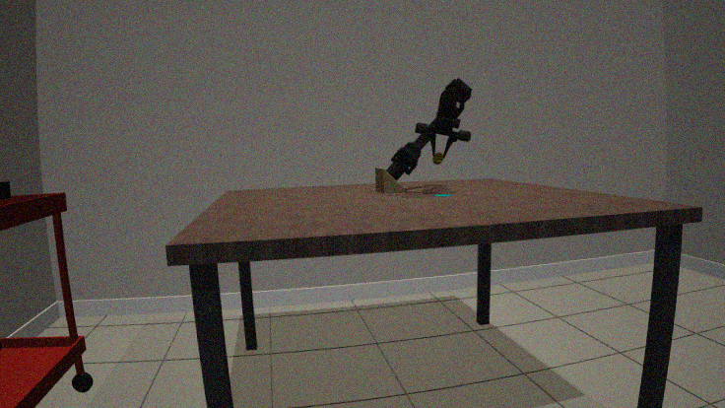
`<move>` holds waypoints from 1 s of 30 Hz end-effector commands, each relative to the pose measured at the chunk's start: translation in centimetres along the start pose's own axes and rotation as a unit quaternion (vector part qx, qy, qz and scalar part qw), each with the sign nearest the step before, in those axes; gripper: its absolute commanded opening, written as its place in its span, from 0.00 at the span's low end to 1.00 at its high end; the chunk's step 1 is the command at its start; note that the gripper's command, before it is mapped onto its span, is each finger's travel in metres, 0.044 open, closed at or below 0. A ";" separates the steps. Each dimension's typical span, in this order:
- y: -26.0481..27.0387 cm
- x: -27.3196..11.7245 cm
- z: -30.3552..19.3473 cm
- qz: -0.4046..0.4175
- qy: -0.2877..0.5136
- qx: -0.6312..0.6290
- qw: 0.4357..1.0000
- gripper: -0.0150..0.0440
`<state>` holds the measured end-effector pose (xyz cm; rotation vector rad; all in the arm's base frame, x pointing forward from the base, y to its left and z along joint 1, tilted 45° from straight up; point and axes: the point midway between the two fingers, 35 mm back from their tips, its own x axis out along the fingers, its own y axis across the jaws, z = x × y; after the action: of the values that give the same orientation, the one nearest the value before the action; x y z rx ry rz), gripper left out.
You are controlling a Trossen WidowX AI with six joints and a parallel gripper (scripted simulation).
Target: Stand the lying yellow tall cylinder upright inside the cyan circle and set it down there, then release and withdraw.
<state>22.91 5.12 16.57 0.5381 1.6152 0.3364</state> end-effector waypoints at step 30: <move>-0.6 1.3 -1.0 -0.085 -0.053 -0.012 0.995 0.43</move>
<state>21.98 5.40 15.48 0.4028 1.5460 0.2148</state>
